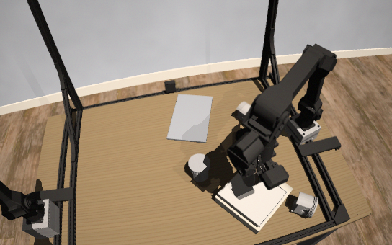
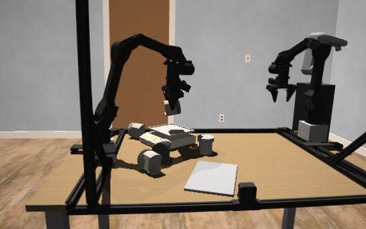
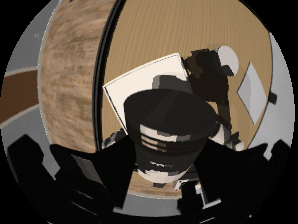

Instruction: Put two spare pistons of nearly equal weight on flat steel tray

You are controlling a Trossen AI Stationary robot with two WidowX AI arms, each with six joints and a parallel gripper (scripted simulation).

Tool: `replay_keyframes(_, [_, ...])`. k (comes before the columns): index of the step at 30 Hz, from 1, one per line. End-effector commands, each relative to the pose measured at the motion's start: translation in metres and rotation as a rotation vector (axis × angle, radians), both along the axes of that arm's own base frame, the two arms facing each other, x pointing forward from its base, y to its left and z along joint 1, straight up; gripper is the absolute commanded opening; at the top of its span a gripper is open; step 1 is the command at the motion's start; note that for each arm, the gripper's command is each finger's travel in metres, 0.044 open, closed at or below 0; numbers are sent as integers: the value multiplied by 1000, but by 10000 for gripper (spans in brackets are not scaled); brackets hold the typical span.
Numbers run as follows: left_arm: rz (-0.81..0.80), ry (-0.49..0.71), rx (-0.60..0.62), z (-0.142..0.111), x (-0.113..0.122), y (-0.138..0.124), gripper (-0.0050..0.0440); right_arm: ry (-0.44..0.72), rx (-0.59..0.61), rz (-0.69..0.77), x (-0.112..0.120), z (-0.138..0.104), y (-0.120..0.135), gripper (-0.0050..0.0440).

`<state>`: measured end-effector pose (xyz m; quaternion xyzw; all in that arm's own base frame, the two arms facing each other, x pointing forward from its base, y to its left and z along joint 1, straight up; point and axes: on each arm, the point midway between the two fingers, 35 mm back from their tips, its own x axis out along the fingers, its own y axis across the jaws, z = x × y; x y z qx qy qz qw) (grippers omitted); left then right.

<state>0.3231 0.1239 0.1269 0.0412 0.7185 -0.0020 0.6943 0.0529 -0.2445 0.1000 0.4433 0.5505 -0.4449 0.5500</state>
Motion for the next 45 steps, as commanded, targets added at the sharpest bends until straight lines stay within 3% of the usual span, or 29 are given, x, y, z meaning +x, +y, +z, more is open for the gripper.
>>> replay_keyframes(1, [-70, 0, 18, 2, 2, 1, 158, -2, 1, 2, 0, 0, 0, 440])
replay_keyframes(31, [-806, 69, 124, 2, 2, 1, 158, -2, 1, 2, 0, 0, 0, 440])
replay_keyframes(45, [-1077, 95, 164, -1, 2, 1, 158, -2, 1, 2, 0, 0, 0, 440])
